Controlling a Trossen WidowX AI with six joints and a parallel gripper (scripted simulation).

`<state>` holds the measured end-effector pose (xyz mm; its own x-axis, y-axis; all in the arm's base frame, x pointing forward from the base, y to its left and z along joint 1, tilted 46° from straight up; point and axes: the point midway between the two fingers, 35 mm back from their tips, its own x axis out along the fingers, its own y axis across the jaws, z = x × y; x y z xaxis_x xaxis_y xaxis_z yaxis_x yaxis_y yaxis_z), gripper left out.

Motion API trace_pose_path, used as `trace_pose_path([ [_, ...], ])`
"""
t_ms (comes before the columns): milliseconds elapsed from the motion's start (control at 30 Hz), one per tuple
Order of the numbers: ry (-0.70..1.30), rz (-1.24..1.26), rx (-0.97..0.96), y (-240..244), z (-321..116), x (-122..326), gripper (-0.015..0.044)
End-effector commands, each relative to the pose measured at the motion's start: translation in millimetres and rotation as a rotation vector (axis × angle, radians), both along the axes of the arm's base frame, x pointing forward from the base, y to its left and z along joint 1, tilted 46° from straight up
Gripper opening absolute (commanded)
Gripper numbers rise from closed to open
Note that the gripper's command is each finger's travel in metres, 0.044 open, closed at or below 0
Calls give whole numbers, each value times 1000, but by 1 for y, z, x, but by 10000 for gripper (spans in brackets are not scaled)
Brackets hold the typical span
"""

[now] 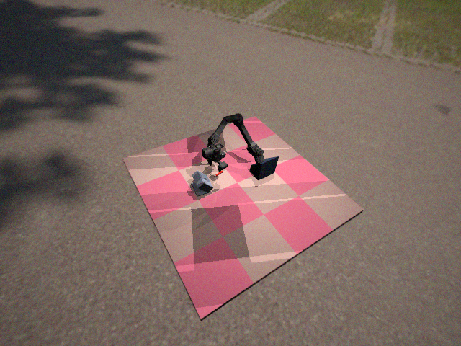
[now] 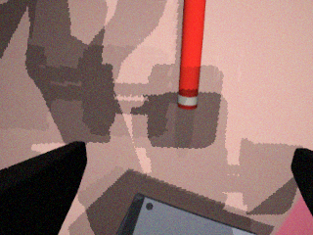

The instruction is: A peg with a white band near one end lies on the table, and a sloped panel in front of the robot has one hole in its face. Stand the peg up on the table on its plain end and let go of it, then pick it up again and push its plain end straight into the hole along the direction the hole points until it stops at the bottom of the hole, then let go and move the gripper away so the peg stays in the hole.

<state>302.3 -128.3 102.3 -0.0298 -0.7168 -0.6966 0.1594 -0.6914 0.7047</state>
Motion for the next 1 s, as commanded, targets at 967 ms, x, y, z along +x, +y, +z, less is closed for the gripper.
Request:
trace_pose_path([
  [967,13,-31,7,-32,-36,-7,440],
])
